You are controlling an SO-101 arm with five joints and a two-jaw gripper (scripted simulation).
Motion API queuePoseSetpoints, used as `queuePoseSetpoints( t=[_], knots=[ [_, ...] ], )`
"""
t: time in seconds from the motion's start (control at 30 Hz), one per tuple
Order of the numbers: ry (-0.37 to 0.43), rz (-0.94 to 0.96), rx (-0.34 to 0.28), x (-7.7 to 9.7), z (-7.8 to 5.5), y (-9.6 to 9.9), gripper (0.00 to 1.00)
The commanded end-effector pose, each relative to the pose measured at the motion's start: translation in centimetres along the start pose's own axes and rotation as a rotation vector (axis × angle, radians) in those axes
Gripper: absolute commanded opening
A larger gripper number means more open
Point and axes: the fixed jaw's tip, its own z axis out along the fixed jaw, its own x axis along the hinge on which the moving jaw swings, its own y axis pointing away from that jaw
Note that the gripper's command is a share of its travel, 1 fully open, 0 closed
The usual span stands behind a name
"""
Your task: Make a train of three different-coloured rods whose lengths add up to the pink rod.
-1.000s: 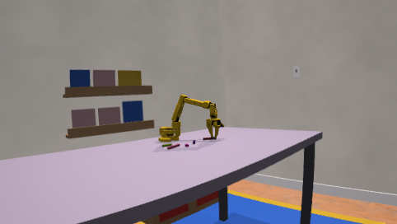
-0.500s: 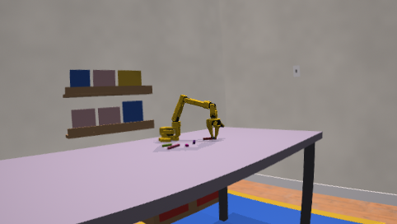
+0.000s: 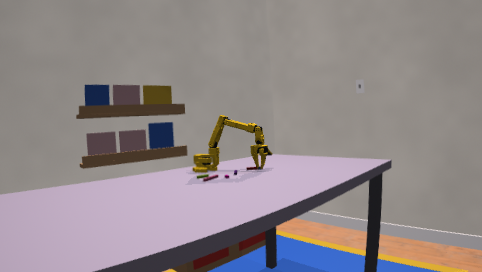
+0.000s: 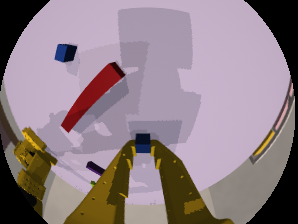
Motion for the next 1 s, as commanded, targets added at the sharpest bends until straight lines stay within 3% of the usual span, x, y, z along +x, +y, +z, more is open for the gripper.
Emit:
queuePoseSetpoints(
  t=[0.0, 0.97],
  knots=[
    [-0.044, -0.008, 0.132, -0.59, -2.13, -1.79, 0.0],
    [-0.04, -0.005, 0.122, -0.45, -1.64, -1.6, 0.0]
  ],
)
